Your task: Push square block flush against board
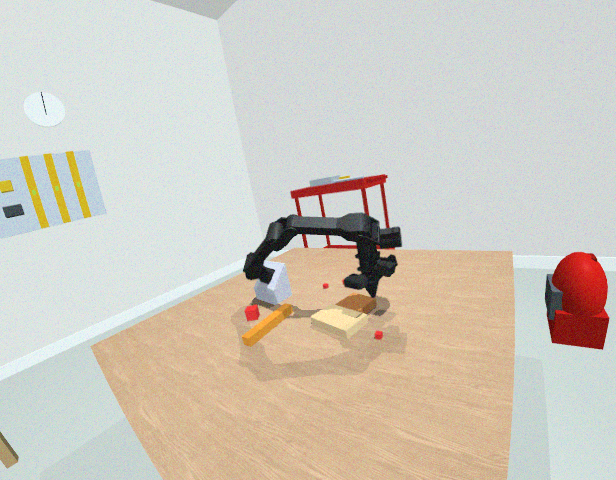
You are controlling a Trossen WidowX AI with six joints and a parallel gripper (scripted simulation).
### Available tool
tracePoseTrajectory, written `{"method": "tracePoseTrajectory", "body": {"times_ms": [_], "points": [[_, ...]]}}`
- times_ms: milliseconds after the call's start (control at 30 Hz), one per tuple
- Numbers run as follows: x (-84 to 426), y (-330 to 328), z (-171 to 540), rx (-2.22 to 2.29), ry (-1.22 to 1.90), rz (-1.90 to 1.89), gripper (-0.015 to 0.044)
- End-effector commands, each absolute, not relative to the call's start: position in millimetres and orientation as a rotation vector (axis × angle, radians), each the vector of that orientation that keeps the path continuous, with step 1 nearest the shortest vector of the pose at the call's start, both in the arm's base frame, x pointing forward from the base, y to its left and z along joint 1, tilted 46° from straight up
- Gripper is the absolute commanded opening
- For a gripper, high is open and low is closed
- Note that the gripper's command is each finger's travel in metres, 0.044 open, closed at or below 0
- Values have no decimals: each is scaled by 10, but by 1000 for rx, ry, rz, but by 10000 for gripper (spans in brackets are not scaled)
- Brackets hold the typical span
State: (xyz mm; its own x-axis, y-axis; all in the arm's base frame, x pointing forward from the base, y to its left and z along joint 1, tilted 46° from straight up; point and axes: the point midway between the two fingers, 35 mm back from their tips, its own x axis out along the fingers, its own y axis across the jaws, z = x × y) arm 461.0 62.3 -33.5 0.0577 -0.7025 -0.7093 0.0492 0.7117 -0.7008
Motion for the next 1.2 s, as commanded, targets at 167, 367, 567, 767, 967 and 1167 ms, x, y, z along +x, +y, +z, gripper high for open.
{"method": "tracePoseTrajectory", "body": {"times_ms": [167, 367, 567, 767, 967, 1167], "points": [[4640, 214, -704, -578, 1406, -638, 0], [4620, 215, -707, -578, 1407, -638, 0], [4548, 220, -716, -578, 1407, -638, 0], [4468, 222, -724, -578, 1407, -637, 0], [4384, 223, -733, -578, 1408, -637, 0], [4303, 222, -741, -578, 1408, -637, 0]]}}
